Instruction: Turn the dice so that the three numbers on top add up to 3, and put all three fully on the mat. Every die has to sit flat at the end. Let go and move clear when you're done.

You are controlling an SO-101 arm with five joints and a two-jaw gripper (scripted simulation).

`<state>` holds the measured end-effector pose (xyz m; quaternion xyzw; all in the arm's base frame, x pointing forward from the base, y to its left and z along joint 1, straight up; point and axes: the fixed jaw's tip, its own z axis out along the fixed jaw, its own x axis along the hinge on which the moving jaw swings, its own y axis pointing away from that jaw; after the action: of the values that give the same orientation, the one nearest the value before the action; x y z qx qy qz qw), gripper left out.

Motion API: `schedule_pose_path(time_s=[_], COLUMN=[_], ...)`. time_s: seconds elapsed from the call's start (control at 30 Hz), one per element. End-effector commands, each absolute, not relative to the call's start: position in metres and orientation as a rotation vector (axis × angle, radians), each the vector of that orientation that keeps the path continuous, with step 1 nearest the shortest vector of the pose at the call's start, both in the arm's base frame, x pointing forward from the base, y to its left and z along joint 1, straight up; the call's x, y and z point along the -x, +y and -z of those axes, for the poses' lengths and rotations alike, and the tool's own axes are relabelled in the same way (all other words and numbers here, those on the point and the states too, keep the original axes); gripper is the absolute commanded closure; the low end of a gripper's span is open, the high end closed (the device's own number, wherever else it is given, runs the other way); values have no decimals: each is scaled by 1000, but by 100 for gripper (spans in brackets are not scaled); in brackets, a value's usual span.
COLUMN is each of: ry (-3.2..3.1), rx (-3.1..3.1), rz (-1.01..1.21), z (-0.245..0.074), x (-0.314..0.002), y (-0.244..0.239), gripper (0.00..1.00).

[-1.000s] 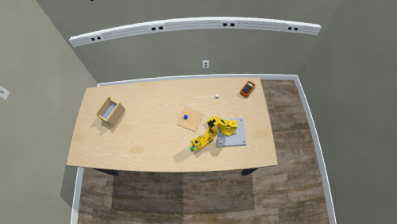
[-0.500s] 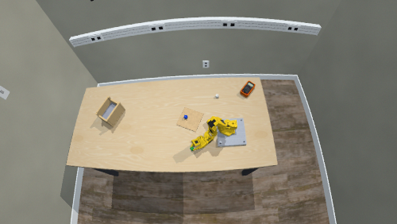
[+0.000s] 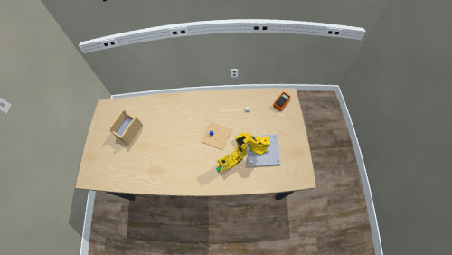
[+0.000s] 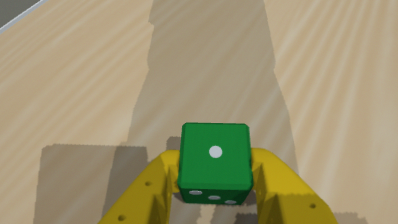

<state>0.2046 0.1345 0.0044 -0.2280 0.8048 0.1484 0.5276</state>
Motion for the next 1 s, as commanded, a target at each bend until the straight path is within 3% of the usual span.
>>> schedule_pose_path(time_s=[0.0, 0.67, 0.97], ry=[1908, 1908, 1908], rx=[556, 556, 556], rz=[-355, -355, -355], z=[-5, -5, -5], x=[-205, -205, -205], y=[137, 137, 137], gripper=[89, 72, 71])
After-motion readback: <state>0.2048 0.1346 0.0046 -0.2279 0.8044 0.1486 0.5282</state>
